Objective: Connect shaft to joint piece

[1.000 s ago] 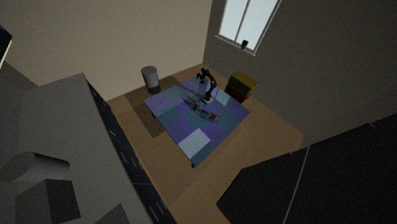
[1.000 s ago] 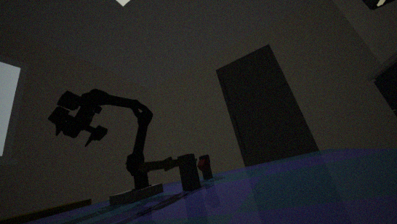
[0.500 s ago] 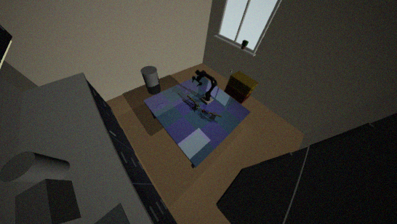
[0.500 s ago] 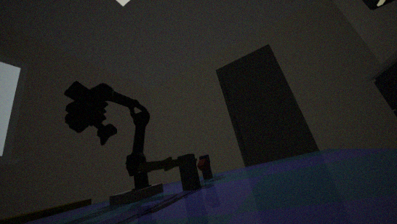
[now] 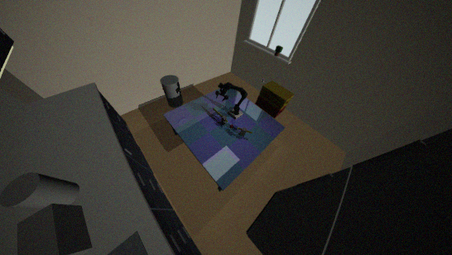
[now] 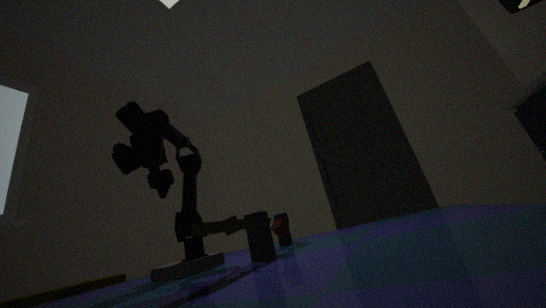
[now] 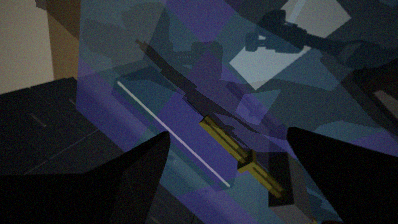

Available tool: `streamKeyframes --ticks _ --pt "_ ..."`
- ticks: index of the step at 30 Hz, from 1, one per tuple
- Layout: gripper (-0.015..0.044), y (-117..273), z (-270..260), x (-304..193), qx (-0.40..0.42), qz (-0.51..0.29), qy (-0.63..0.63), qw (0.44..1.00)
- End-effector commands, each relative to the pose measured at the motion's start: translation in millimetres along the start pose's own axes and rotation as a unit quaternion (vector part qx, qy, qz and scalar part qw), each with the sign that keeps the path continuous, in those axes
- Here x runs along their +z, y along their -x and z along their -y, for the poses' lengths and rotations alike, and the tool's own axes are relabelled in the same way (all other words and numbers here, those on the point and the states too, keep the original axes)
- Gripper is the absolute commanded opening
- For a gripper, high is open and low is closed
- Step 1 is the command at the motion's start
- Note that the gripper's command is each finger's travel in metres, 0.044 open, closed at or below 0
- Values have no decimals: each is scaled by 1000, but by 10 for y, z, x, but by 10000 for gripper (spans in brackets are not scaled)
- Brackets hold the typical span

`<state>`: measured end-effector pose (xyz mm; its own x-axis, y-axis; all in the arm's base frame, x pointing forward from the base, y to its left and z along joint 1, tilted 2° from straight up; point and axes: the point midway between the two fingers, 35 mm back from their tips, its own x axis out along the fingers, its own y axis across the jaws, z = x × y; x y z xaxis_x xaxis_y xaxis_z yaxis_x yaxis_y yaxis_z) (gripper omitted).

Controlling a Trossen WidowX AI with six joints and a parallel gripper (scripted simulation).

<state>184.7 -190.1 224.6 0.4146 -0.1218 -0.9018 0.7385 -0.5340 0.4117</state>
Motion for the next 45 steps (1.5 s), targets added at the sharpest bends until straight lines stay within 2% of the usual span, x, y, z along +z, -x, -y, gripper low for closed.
streamKeyframes --ticks 1,13,23,34,45 --pt "440 -95 -24 -180 -17 -10 55 998" --pt "440 -275 -30 -818 -57 -44 221 973" --pt "440 -396 90 -1336 -81 -63 361 927" --pt "440 -472 345 -1933 -105 -96 517 844" --pt "440 -488 736 -2475 -123 -123 660 731"
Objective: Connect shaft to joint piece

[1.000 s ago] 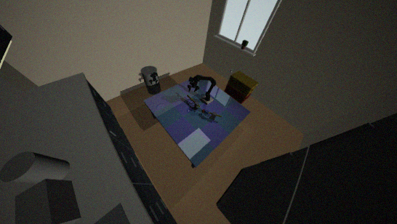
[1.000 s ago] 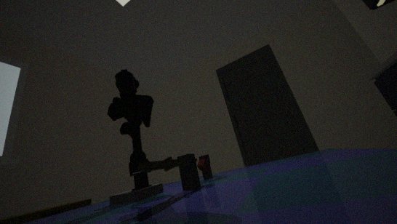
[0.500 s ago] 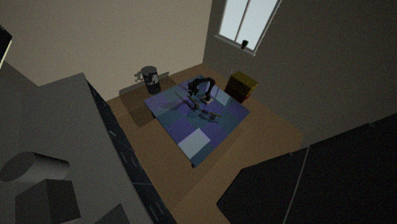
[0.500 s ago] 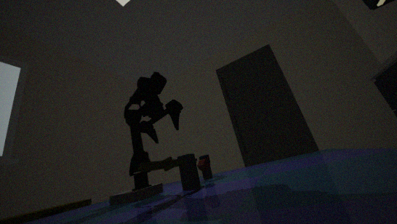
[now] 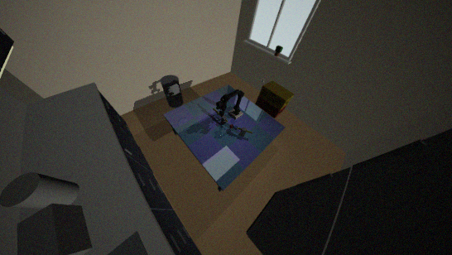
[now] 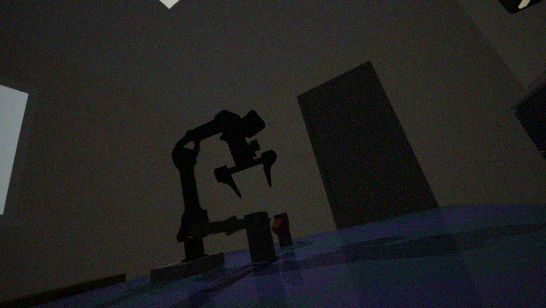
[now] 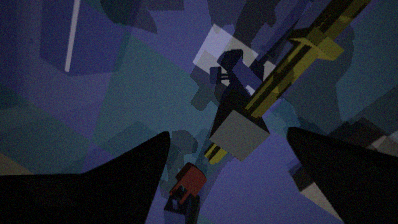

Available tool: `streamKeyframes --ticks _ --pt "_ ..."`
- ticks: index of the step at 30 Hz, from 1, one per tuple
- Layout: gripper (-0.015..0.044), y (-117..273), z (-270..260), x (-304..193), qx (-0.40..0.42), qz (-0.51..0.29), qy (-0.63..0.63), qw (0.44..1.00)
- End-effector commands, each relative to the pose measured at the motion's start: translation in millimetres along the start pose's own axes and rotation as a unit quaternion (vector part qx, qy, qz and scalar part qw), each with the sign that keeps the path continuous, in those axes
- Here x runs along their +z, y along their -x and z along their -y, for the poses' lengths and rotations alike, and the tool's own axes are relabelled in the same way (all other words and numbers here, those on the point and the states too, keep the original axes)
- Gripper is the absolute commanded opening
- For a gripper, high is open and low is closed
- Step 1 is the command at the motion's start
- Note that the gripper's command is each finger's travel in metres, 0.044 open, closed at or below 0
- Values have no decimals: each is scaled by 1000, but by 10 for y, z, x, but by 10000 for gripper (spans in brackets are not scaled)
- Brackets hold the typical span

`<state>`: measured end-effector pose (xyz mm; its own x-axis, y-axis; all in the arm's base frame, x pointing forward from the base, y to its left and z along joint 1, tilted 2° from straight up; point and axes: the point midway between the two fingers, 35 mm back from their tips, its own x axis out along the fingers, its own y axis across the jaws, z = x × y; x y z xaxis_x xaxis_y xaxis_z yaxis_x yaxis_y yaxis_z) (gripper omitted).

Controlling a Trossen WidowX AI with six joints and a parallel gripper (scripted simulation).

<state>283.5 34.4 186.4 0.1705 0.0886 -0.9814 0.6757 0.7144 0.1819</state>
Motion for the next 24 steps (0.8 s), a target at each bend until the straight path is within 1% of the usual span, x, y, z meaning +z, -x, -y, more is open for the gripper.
streamKeyframes --ticks 1,12,24 --pt "440 -60 -134 -170 -13 -10 63 998" --pt "440 -192 -466 -748 -38 -33 244 969" --pt "440 -302 -669 -1465 -63 -50 433 898"
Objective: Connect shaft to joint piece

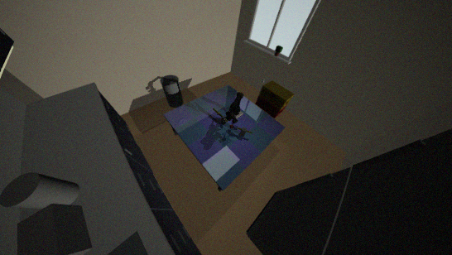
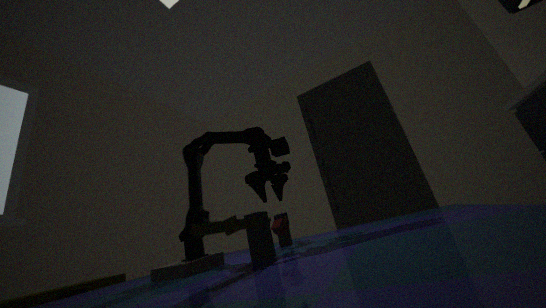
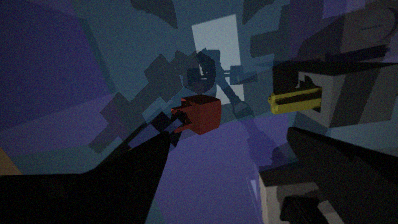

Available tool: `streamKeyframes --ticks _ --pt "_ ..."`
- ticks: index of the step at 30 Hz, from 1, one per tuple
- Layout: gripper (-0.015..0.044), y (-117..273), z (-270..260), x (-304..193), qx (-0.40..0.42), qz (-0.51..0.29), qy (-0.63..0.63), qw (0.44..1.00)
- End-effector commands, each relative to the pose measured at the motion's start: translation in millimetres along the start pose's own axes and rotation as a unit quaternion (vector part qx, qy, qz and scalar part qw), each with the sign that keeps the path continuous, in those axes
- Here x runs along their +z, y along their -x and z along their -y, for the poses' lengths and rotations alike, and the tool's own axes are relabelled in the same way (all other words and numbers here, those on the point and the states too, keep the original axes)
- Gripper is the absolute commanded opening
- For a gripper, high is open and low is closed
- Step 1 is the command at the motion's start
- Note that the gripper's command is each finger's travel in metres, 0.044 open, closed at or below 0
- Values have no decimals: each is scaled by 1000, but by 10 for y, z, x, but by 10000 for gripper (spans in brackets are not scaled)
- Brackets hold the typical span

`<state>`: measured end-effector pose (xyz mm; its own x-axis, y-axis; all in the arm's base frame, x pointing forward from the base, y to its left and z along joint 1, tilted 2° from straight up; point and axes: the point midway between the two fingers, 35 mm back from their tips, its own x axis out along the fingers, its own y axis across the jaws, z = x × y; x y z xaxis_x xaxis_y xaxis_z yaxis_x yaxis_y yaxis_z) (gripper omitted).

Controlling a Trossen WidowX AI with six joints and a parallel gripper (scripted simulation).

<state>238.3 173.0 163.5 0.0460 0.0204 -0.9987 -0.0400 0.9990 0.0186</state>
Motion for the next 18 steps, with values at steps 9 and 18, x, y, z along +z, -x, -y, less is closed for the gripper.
streamKeyframes --ticks 9,18 --pt "440 -59 -210 -144 -7 -8 106 994" --pt "440 -101 -192 -144 17 -3 225 974"
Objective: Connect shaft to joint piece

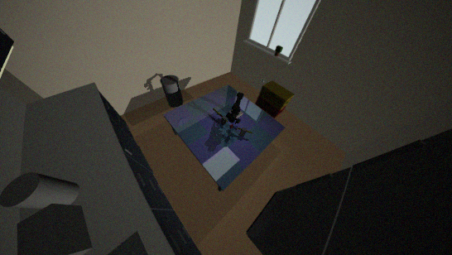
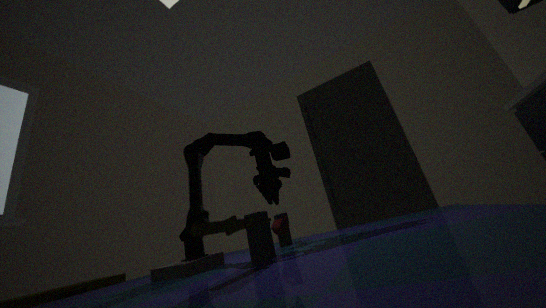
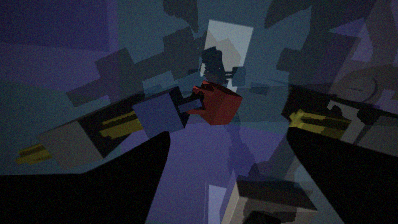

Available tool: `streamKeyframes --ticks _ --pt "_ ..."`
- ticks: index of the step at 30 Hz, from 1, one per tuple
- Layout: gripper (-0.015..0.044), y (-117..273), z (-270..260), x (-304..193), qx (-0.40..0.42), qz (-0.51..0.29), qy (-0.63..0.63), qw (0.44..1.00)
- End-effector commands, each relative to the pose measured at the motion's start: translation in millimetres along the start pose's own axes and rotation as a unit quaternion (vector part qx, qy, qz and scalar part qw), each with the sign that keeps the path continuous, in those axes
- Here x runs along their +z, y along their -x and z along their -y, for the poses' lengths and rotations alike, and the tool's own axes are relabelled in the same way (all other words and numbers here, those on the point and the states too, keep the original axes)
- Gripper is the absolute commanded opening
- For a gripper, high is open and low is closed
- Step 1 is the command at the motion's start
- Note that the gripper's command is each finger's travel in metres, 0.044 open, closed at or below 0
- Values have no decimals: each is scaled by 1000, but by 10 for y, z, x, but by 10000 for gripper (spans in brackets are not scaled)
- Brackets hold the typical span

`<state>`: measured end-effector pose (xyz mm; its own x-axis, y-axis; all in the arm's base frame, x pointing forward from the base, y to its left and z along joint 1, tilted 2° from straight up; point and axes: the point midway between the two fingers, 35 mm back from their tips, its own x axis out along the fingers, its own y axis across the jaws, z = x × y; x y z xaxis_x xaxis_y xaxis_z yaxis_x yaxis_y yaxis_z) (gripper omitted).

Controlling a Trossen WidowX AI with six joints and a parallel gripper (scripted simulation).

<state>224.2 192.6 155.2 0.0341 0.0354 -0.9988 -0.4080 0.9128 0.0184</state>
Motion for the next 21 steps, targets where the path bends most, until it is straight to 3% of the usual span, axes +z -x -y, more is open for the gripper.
streamKeyframes --ticks 1,21 --pt "440 -25 7 -10 10 3 50 999" --pt "440 -110 43 -25 46 41 315 947"
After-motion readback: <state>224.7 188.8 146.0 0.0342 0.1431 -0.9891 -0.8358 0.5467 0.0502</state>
